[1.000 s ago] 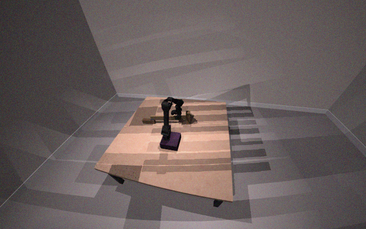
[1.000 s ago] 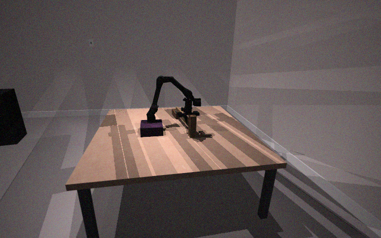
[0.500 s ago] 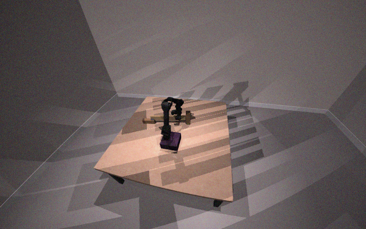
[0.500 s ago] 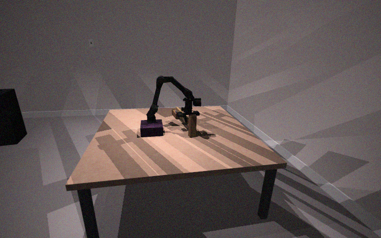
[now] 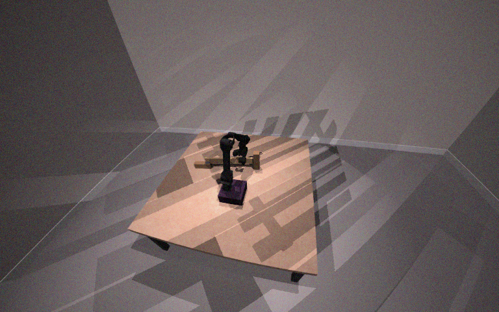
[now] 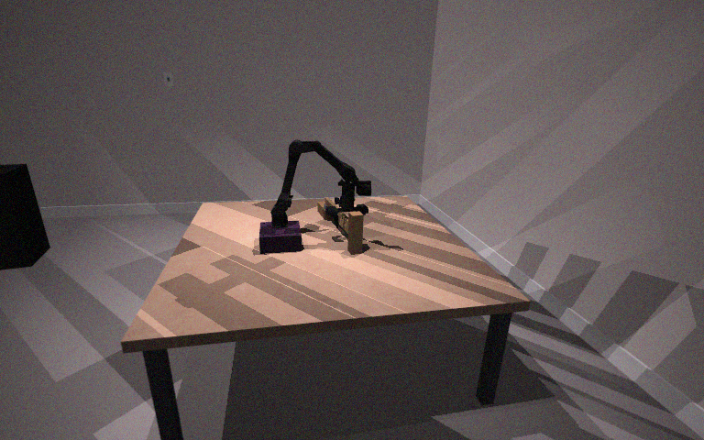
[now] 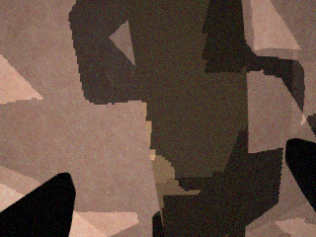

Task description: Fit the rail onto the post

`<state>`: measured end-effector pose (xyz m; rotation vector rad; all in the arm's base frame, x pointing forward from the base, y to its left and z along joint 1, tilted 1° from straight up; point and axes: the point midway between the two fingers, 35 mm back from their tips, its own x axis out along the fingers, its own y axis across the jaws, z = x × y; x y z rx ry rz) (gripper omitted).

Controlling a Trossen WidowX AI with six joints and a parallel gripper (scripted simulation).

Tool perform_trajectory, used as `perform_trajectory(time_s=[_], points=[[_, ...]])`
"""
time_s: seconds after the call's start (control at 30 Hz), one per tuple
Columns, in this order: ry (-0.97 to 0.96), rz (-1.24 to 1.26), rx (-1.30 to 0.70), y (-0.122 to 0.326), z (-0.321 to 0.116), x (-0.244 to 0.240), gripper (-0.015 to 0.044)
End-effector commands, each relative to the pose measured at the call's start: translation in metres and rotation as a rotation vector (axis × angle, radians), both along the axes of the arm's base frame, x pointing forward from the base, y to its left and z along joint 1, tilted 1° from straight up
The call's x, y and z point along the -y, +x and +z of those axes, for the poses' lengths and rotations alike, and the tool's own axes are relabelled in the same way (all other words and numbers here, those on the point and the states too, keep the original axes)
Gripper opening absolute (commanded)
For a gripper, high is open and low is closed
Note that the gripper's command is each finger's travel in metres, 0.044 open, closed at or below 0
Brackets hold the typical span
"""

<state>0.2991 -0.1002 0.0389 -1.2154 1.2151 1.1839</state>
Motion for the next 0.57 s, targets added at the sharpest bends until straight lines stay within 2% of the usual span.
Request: perform_trajectory(time_s=[0.0, 0.53], points=[[-0.005, 0.004, 0.012, 0.0012, 0.0197, -0.0203, 0.044], [-0.006, 0.004, 0.014, 0.0005, 0.0262, -0.0272, 0.044]])
